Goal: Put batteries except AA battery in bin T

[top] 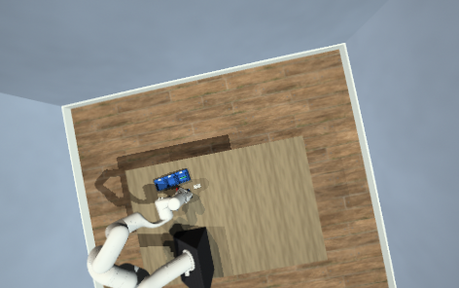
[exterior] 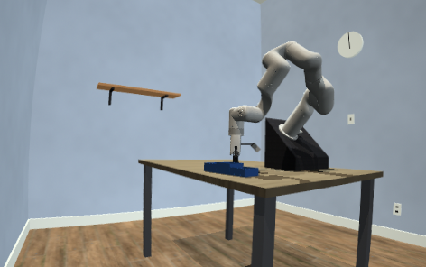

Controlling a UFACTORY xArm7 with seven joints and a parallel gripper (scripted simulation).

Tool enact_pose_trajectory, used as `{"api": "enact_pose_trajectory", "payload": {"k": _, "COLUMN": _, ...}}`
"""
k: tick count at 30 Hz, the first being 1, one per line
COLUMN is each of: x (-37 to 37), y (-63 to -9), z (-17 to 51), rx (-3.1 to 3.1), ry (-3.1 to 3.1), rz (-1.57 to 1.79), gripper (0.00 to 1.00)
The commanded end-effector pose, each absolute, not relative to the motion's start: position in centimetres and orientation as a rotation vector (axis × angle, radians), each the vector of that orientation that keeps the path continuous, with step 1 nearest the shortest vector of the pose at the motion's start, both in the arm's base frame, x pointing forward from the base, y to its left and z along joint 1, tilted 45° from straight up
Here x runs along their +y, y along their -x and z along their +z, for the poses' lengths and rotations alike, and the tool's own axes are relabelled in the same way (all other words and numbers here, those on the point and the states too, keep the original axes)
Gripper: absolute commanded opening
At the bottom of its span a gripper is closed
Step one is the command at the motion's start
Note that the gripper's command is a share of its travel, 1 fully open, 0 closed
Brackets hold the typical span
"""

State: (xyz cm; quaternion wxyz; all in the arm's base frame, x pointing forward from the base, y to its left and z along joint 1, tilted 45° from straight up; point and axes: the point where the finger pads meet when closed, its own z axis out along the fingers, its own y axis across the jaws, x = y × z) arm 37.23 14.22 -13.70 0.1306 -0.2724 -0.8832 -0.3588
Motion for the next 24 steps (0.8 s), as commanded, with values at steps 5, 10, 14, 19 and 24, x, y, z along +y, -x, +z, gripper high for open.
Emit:
{"api": "enact_pose_trajectory", "payload": {"k": 5, "x": 12.6, "y": -37.4, "z": -12.3, "rx": -2.568, "ry": 0.795, "rz": -1.042, "gripper": 0.0}}
{"api": "enact_pose_trajectory", "payload": {"k": 10, "x": 11.5, "y": -37.5, "z": -11.1, "rx": -2.568, "ry": 0.795, "rz": -1.042, "gripper": 0.0}}
{"api": "enact_pose_trajectory", "payload": {"k": 14, "x": 10.5, "y": -37.5, "z": -10.1, "rx": -2.568, "ry": 0.795, "rz": -1.042, "gripper": 0.0}}
{"api": "enact_pose_trajectory", "payload": {"k": 19, "x": 9.8, "y": -37.6, "z": -9.4, "rx": -2.568, "ry": 0.795, "rz": -1.042, "gripper": 0.0}}
{"api": "enact_pose_trajectory", "payload": {"k": 24, "x": 9.8, "y": -37.6, "z": -9.4, "rx": -2.568, "ry": 0.795, "rz": -1.042, "gripper": 0.0}}
